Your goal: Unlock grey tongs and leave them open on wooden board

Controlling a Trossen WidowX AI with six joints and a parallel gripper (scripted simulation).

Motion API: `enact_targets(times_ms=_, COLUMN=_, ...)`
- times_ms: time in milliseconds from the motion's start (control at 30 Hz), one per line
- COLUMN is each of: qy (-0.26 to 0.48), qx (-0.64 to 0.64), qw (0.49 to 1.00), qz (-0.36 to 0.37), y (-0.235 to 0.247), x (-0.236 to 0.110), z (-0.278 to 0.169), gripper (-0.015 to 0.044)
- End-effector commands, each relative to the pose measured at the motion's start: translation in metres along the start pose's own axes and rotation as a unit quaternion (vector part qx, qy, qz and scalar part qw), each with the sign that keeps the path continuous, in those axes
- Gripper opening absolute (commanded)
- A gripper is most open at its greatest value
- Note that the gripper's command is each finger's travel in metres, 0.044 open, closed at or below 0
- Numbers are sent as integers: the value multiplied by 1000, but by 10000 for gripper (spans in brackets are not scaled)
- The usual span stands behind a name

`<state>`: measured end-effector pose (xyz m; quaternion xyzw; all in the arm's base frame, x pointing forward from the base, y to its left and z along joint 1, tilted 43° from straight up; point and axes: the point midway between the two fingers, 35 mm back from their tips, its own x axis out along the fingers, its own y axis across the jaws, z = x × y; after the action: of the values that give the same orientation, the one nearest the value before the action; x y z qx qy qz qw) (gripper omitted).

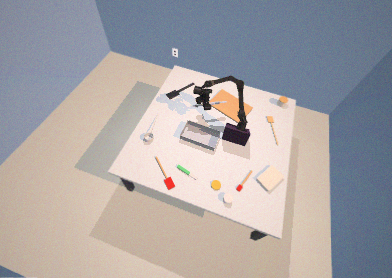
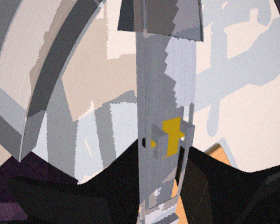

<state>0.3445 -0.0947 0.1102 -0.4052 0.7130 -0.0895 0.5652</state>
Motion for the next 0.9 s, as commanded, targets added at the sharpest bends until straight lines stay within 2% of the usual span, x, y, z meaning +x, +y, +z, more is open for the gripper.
enact_targets(times_ms=0, qy=-3, qx=23, qw=1000, qz=0, y=-9, x=-2, z=-11, gripper=-150)
enact_targets(times_ms=867, qy=-9, qx=285, qw=958, qz=20, y=-77, x=7, z=-169, gripper=-150)
